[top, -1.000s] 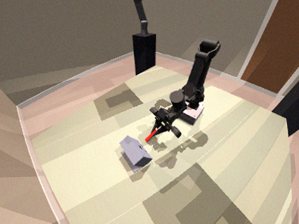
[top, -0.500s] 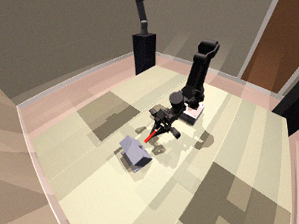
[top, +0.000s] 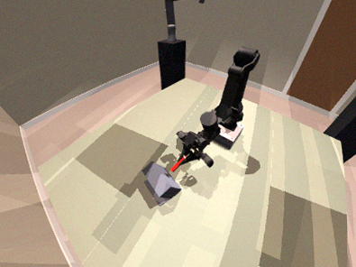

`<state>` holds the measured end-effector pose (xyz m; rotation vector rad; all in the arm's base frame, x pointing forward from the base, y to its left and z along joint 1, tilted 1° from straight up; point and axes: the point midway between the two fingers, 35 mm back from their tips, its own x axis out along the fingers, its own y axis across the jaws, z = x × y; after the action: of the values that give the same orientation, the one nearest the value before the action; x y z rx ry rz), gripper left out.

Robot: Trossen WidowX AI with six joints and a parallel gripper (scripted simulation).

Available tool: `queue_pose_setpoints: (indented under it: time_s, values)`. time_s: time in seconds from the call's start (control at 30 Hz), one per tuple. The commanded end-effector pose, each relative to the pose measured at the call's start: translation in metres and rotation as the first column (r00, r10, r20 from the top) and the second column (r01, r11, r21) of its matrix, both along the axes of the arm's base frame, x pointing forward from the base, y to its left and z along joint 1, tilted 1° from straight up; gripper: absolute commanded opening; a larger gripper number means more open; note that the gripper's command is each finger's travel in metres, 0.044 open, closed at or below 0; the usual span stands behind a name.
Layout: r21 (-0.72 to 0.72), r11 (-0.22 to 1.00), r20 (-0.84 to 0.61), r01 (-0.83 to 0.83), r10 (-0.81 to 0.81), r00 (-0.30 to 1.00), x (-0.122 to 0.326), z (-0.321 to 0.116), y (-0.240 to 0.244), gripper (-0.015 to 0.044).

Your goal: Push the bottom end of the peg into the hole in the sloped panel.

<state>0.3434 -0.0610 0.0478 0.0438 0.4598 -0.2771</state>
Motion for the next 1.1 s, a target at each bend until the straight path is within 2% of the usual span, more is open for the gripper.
queue_pose_setpoints:
  time_s: [0.0, 0.4, 1.07]
  values:
    - [0.003, 1.000, 0.004, -0.003, 0.003, 1.000, 0.006, -0.002, -0.001, 0.0000]
    - [0.003, 1.000, 0.006, -0.003, 0.003, 1.000, 0.018, -0.008, -0.004, 0.0000]
    - [0.004, 1.000, 0.000, 0.003, -0.003, 1.000, 0.015, -0.009, -0.004, 0.0000]
